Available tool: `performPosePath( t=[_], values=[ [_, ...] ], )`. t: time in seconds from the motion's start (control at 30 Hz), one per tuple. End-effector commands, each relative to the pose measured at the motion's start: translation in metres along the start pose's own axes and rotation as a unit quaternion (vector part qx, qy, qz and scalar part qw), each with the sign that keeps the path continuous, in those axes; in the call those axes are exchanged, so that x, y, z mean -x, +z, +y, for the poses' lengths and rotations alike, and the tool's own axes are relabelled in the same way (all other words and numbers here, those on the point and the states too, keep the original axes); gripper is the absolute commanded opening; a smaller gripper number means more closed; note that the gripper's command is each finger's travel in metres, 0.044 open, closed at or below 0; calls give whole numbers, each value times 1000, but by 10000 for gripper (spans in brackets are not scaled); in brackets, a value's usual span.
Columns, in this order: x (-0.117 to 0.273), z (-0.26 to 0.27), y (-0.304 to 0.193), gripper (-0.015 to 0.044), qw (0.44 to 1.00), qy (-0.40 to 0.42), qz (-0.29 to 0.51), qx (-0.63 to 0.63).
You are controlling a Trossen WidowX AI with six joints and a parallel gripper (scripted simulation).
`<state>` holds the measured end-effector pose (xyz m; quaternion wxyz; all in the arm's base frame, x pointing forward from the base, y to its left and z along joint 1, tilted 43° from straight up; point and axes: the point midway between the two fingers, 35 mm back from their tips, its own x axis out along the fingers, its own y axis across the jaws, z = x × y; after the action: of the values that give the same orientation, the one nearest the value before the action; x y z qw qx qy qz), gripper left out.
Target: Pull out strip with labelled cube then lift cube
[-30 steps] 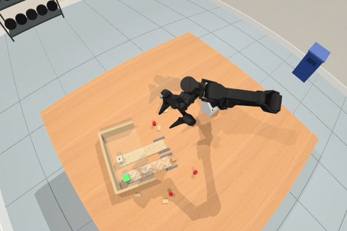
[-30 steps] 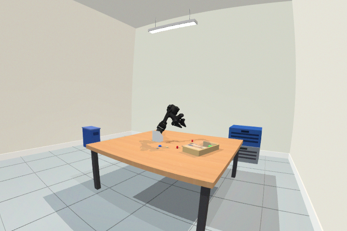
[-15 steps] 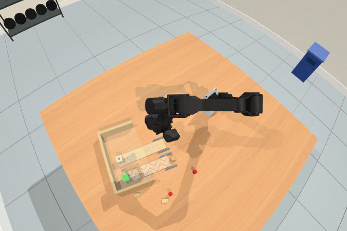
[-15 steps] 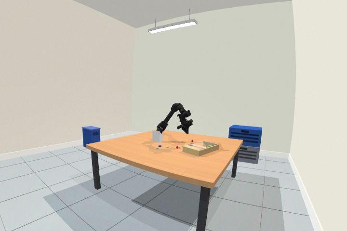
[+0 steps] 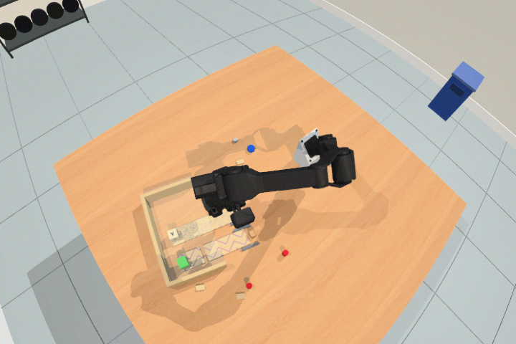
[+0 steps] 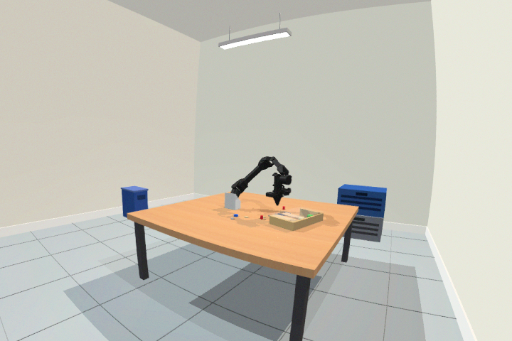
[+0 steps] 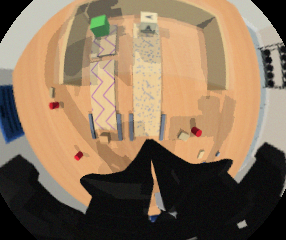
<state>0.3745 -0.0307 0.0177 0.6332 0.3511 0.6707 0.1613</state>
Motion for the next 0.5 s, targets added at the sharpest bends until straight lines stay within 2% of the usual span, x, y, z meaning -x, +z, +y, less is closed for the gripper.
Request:
performPosePath(
  t=[0.0, 0.47],
  values=[
    [-2, -2, 0, 0, 1000, -3, 7, 0],
    [-25, -2, 2, 0, 1000, -3, 7, 0]
  ],
)
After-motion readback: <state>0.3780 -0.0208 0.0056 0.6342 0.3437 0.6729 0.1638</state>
